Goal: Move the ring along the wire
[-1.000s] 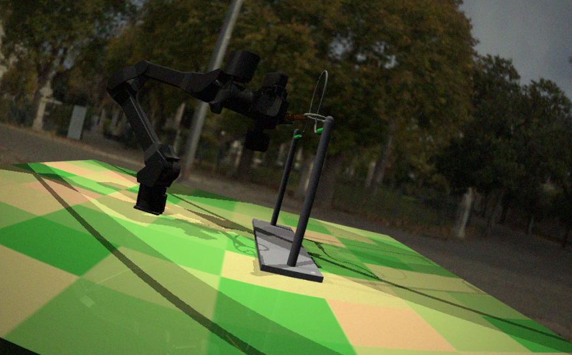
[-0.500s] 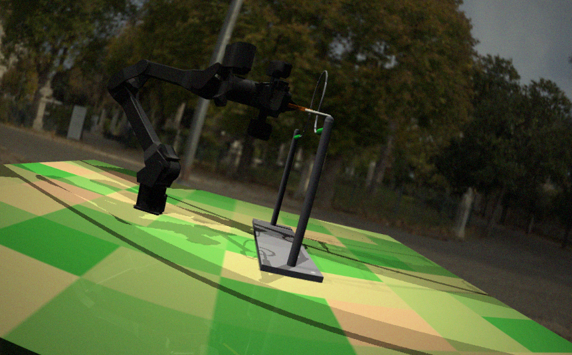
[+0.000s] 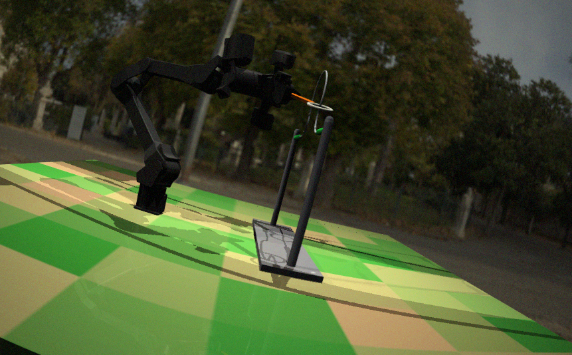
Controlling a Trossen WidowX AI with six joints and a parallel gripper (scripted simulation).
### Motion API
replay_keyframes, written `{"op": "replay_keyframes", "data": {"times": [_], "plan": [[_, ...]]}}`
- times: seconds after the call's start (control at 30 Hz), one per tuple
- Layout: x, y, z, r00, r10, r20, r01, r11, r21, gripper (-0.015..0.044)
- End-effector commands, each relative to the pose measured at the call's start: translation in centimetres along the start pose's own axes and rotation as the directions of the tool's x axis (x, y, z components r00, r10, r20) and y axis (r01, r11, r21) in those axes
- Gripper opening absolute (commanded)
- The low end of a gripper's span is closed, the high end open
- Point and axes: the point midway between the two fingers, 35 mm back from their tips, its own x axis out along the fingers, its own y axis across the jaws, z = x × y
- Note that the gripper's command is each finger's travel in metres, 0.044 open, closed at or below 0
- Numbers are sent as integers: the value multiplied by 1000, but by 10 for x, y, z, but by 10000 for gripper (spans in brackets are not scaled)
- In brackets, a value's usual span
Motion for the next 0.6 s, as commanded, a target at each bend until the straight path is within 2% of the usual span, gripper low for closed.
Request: {"op": "replay_keyframes", "data": {"times": [0.0,0.57], "plan": [[-1,7,0,1000,-5,-2,5,1000,0,-150],[-1,4,1,993,-115,13,116,985,-126,-150]]}}
